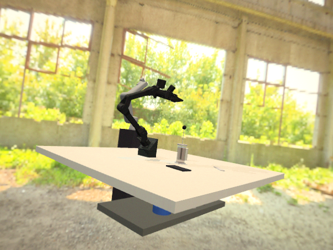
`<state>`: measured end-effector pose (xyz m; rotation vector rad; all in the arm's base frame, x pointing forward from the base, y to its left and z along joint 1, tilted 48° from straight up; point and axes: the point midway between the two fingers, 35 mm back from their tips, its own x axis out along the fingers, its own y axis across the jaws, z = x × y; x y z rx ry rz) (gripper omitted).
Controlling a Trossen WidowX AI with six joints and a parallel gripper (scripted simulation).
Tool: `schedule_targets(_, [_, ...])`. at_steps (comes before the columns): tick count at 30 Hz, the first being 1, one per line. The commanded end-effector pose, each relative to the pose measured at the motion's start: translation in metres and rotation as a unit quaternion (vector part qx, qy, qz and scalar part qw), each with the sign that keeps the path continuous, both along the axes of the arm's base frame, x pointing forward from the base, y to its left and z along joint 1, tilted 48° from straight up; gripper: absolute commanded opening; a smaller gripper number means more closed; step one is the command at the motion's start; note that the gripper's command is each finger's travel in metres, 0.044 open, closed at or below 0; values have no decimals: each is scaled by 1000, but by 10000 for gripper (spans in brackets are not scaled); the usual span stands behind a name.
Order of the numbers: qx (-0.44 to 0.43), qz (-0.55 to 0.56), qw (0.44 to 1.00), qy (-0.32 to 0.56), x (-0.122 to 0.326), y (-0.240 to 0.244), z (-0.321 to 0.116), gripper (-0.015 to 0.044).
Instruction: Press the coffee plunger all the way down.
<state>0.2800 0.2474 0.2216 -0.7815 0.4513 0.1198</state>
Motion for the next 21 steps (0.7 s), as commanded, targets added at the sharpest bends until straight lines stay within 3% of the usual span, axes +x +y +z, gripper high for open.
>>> schedule_targets(1, [-34, -123, 992, 20, 16, -50, -53, 440])
schedule_targets(4, [-51, -181, 982, 23, 17, -78, -73, 440])
schedule_targets(15, [-52, -193, 980, 14, 6, -124, -111, 440])
schedule_targets(21, [-52, -193, 980, 14, 6, -124, -112, 440])
